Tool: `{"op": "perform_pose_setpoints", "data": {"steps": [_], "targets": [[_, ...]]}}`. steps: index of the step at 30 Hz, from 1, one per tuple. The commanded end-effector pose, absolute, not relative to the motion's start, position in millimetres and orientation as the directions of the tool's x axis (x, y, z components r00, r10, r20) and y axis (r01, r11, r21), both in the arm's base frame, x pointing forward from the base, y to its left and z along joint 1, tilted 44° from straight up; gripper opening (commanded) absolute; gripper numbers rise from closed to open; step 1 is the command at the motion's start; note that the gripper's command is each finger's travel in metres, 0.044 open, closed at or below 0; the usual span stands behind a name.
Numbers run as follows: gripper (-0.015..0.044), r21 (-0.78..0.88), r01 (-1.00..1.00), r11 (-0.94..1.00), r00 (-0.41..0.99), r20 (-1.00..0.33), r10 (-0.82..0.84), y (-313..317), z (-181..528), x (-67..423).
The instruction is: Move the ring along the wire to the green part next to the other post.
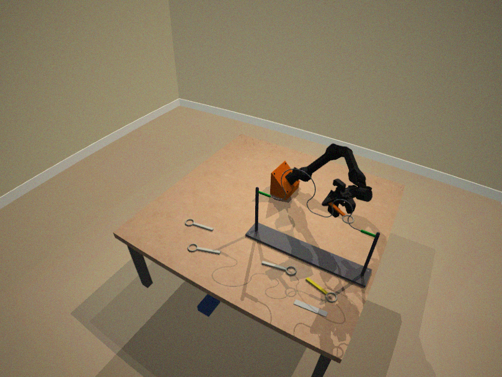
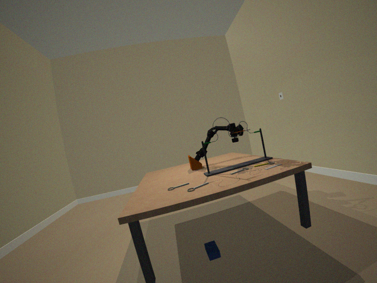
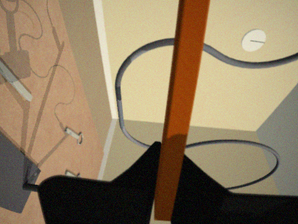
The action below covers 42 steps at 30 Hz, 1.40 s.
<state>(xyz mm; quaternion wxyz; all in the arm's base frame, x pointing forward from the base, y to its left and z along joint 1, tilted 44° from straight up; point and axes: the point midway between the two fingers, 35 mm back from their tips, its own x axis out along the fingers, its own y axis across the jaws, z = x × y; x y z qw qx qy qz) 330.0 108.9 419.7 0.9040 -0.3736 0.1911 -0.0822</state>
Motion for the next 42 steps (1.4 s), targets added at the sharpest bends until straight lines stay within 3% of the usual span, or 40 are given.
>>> {"op": "perform_pose_setpoints", "data": {"steps": [1,23,42], "targets": [[-0.015,-0.752,0.023,0.659,0.913,-0.254,-0.321,99,429,329],[-0.015,-0.863,0.038,0.504,0.911,-0.177,-0.373,78,464,329],[-0.015,-0.711,0.015,0.703,0.912,-0.278,-0.301,85,456,329]]}}
